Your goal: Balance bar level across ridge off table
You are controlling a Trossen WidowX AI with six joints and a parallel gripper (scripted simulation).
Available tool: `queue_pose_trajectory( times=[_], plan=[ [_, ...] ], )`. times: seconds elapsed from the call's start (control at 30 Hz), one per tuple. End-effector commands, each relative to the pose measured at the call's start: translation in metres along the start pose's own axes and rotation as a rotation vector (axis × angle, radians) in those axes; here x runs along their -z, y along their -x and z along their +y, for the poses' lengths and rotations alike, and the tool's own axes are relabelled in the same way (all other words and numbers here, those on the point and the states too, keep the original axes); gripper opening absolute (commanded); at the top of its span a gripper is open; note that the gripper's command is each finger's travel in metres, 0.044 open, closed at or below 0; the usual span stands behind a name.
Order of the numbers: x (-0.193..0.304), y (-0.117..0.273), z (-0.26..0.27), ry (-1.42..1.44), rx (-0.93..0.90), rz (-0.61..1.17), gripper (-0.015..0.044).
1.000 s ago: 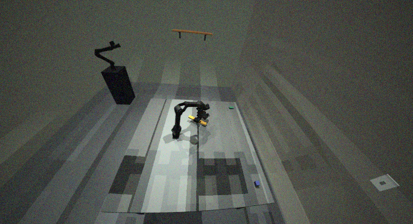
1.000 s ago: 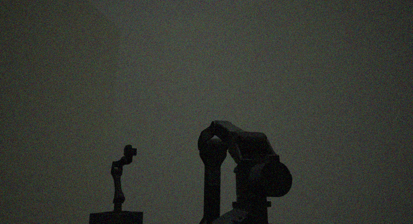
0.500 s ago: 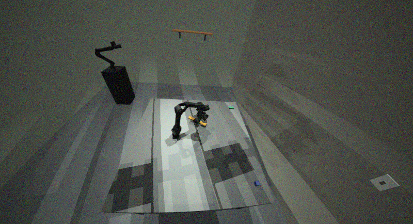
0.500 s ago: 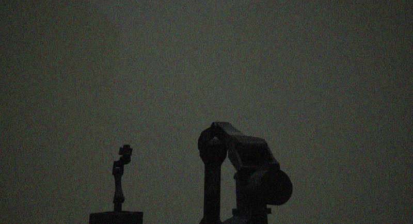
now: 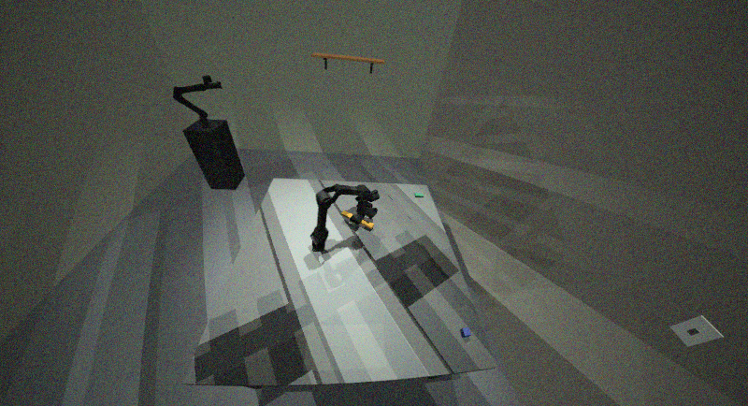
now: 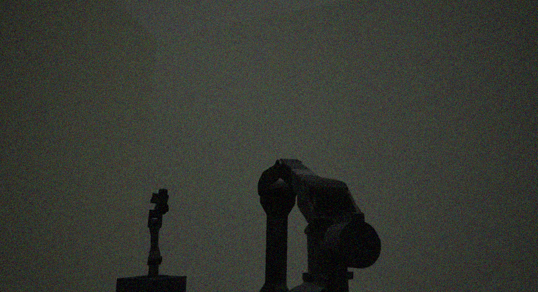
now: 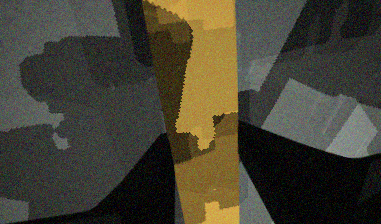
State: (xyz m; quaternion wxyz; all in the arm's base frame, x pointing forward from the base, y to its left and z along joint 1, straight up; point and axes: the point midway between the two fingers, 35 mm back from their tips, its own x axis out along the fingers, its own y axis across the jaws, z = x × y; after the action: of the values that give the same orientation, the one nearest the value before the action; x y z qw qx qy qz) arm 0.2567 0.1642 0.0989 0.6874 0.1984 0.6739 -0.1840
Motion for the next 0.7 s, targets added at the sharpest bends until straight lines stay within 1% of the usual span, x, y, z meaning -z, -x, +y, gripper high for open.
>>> queue_pose_trajectory(
  times=[0.0,0.67],
  plan=[
    [-0.0002,-0.0004,0.0005,-0.004,-0.002,0.0,0.0],
    [-0.0001,-0.0021,0.0005,-0.004,-0.002,0.0,0.0]
  ],
)
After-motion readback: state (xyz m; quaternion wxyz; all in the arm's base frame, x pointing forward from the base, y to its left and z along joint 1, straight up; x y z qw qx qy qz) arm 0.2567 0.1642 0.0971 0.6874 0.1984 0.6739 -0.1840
